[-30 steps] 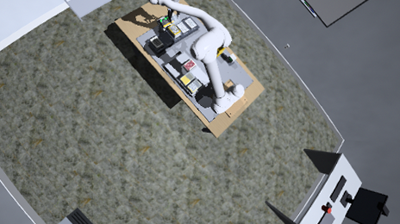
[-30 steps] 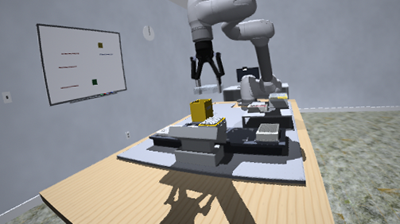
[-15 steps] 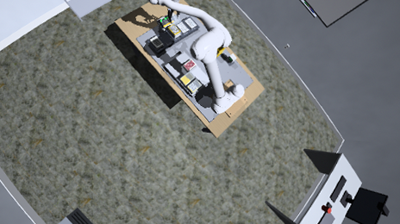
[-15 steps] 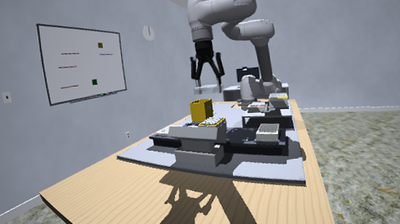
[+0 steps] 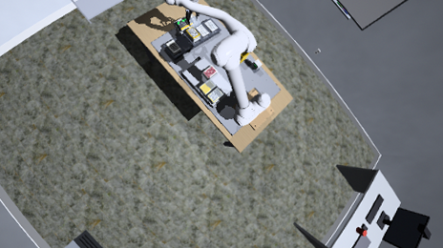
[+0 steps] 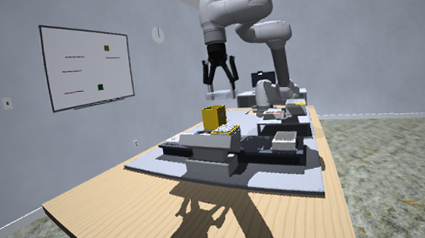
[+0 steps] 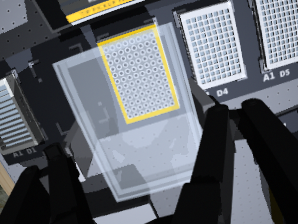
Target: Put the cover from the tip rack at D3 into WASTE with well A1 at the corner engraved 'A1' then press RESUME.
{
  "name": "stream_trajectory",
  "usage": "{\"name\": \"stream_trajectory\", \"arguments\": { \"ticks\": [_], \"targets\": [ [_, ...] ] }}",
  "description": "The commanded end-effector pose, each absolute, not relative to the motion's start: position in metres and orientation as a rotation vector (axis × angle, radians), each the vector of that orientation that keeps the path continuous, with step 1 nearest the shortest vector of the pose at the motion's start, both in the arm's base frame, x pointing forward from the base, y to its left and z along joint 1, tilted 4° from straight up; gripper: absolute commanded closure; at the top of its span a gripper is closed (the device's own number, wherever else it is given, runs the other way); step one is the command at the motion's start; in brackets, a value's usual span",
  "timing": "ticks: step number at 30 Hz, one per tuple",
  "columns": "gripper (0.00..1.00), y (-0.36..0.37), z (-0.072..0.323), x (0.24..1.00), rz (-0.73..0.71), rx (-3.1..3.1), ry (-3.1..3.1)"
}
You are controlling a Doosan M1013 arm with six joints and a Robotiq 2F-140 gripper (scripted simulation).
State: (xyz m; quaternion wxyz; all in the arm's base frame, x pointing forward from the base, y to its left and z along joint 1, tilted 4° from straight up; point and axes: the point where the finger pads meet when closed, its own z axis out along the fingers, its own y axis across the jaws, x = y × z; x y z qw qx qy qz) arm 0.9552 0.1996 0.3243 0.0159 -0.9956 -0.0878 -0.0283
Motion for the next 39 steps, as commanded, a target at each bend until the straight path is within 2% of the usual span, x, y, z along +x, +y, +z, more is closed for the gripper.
{"name": "stream_trajectory", "arguments": {
  "ticks": [1,39],
  "targets": [
    [1.00,0.1976,0.3295,0.9552,-0.095,-3.101,-0.266],
    [1.00,0.1957,0.3289,0.9454,-0.095,-3.101,-0.266]
  ]
}}
